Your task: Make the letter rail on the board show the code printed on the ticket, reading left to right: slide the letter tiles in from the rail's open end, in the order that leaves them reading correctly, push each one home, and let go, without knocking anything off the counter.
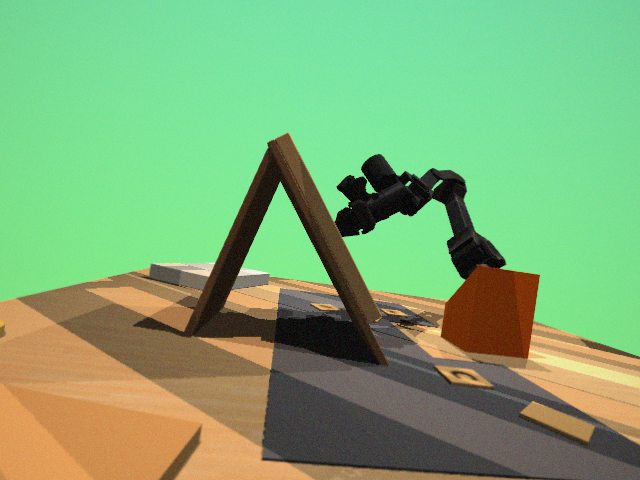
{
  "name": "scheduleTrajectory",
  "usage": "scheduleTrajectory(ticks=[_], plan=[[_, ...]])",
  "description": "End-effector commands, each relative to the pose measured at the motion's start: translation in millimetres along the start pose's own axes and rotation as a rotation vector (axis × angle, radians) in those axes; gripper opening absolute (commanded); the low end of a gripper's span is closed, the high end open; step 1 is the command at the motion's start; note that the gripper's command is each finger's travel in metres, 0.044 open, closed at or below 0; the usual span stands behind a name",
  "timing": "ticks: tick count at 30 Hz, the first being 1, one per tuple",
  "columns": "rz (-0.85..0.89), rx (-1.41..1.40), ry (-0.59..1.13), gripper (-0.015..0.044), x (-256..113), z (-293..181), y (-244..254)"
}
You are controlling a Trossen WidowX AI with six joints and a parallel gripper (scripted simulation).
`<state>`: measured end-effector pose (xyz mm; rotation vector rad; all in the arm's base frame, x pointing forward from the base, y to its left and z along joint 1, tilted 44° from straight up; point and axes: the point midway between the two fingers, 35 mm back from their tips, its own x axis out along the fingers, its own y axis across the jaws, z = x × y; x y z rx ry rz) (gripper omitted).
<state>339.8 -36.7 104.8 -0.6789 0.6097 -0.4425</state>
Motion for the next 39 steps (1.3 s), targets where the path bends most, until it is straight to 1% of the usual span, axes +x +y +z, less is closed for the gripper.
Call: scheduleTrajectory(ticks=[1,39], plan=[[-0.003,0.003,0.004,0.0000,0,-1,2],[-0.002,0.004,0.004,0.0000,0,2,21]])
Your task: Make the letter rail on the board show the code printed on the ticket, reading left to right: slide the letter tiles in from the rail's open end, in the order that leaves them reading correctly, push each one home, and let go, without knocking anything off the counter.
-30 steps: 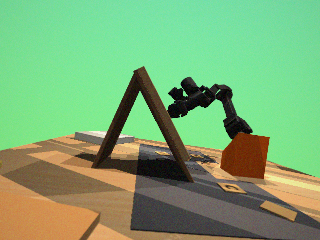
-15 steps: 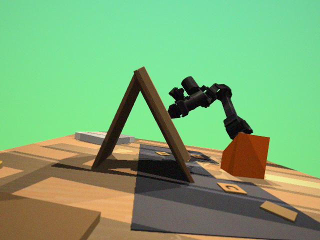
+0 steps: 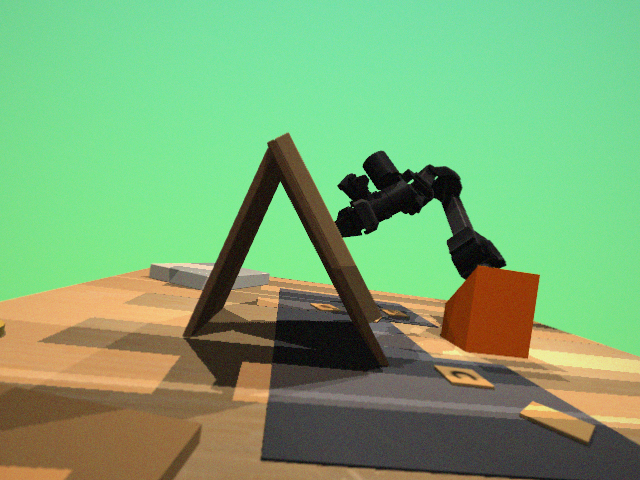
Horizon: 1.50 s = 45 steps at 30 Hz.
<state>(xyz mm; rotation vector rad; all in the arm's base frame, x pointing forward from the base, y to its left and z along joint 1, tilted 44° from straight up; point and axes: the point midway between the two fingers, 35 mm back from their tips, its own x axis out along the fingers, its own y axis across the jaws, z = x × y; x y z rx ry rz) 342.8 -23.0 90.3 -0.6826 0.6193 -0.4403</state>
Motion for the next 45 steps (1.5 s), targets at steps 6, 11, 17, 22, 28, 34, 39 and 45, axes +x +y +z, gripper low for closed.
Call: scheduleTrajectory(ticks=[6,11,17,22,28,34,39,45], plan=[[-0.005,0.010,-0.003,0.0000,1,4,4],[-0.005,0.010,-0.003,0.0000,1,4,7],[-0.005,0.011,-0.003,0.0000,1,4,10],[-0.005,0.011,-0.003,0.0000,1,4,13],[-0.005,0.011,-0.003,0.0000,1,4,17],[-0.005,0.011,-0.003,0.0000,1,4,20],[-0.005,0.011,-0.003,0.0000,1,4,23],[-0.005,0.011,-0.003,0.0000,0,4,26]])
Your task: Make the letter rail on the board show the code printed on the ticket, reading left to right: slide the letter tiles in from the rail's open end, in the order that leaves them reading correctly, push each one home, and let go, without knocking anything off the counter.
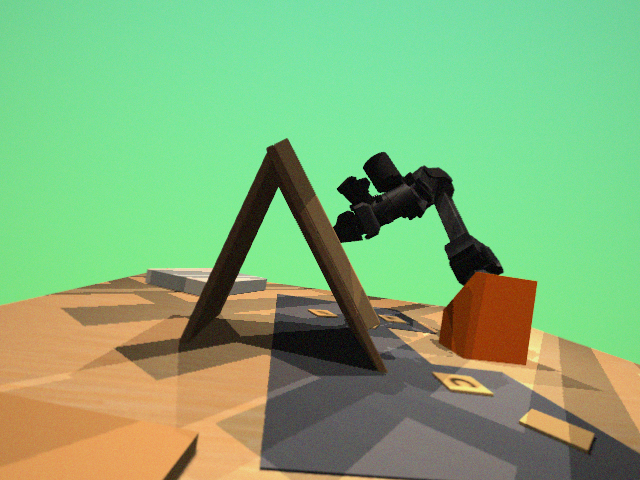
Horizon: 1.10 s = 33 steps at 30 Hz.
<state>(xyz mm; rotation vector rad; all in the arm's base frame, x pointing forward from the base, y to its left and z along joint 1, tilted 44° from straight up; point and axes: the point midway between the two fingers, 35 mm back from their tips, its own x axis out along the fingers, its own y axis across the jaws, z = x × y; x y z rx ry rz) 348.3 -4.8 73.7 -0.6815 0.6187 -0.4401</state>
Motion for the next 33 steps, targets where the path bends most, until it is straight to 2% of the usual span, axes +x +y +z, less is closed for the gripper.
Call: scheduleTrajectory(ticks=[1,33], plan=[[-0.005,0.010,-0.003,0.0000,0,2,2],[-0.005,0.011,-0.003,0.0000,0,3,20]])
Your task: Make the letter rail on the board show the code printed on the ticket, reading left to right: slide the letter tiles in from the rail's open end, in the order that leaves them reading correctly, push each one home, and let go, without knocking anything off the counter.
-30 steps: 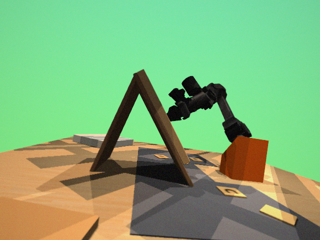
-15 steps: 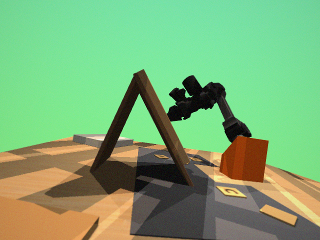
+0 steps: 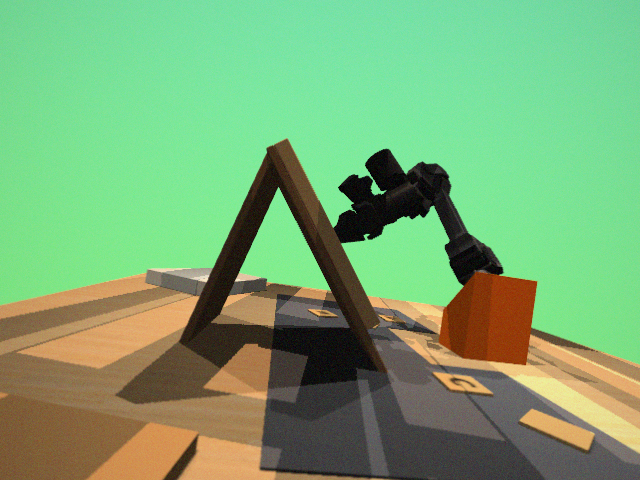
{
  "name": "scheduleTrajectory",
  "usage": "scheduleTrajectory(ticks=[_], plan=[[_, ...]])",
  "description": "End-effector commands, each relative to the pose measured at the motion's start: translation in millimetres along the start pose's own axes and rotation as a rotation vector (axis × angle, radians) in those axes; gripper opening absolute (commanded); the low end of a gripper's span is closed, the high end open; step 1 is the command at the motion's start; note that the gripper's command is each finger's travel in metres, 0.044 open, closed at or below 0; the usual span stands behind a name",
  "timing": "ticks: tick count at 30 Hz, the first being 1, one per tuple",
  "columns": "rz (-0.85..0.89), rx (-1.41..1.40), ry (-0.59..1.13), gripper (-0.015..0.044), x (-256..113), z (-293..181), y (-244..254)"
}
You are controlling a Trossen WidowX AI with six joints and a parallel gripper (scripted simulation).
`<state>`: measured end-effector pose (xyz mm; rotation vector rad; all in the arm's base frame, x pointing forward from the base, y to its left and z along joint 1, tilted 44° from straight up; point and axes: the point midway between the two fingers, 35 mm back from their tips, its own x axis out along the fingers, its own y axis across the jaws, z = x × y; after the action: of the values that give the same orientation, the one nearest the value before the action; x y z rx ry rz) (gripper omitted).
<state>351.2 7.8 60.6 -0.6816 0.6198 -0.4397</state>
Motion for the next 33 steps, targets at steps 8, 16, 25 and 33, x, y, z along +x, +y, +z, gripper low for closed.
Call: scheduleTrajectory(ticks=[8,16,25,33], plan=[[-0.005,0.012,-0.004,0.0000,0,3,6],[-0.005,0.012,-0.004,0.0000,1,4,10],[-0.005,0.012,-0.004,0.0000,1,4,15],[-0.005,0.012,-0.004,0.0000,1,4,20]])
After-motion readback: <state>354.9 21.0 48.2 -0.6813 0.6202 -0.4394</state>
